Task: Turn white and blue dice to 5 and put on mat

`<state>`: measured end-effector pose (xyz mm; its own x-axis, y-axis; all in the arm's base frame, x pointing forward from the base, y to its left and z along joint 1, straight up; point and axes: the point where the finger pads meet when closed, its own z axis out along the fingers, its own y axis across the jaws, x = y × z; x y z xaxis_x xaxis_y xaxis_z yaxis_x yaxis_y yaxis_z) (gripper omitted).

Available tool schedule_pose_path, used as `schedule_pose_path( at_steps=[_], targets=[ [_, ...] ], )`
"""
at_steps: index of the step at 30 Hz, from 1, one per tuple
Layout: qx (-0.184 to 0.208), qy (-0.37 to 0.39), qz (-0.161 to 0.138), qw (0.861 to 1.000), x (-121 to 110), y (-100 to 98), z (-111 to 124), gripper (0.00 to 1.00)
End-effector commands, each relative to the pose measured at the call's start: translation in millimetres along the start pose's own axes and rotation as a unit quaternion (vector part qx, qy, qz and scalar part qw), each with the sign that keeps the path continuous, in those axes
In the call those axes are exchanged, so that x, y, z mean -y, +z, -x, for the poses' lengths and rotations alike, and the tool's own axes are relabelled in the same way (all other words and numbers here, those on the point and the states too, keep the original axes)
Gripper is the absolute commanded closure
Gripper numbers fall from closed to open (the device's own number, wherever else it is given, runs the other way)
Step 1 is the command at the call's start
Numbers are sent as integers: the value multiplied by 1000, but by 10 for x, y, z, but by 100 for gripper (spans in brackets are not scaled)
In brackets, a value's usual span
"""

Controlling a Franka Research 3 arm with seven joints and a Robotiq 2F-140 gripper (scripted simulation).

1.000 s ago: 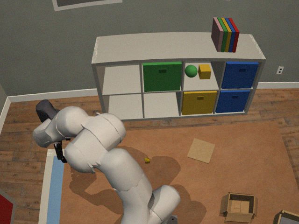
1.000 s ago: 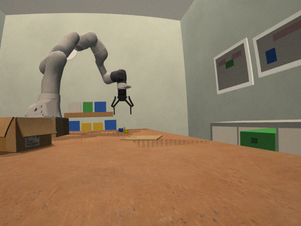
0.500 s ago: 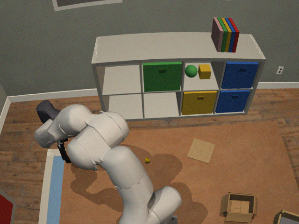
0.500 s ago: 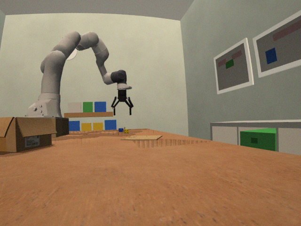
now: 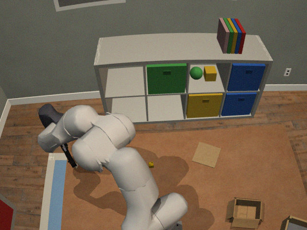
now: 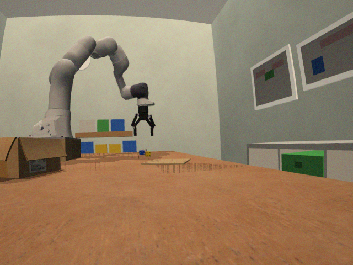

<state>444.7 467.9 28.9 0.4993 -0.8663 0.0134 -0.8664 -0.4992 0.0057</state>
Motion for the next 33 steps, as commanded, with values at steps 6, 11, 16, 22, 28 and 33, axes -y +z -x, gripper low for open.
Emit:
schedule_pose_path(
  at_steps=[6, 11, 16, 22, 28, 33],
  targets=[
    [3, -131, -1, 991, 3, 41, -11, 0],
    [3, -175, -1, 985, 1, 58, -15, 0],
    [3, -211, -2, 977, -1, 70, -17, 0],
    [4, -267, -2, 964, -3, 89, -19, 0],
    [4, -318, -3, 948, -5, 105, -21, 0],
    [4, -356, -4, 935, -6, 117, -21, 0]
  ],
)
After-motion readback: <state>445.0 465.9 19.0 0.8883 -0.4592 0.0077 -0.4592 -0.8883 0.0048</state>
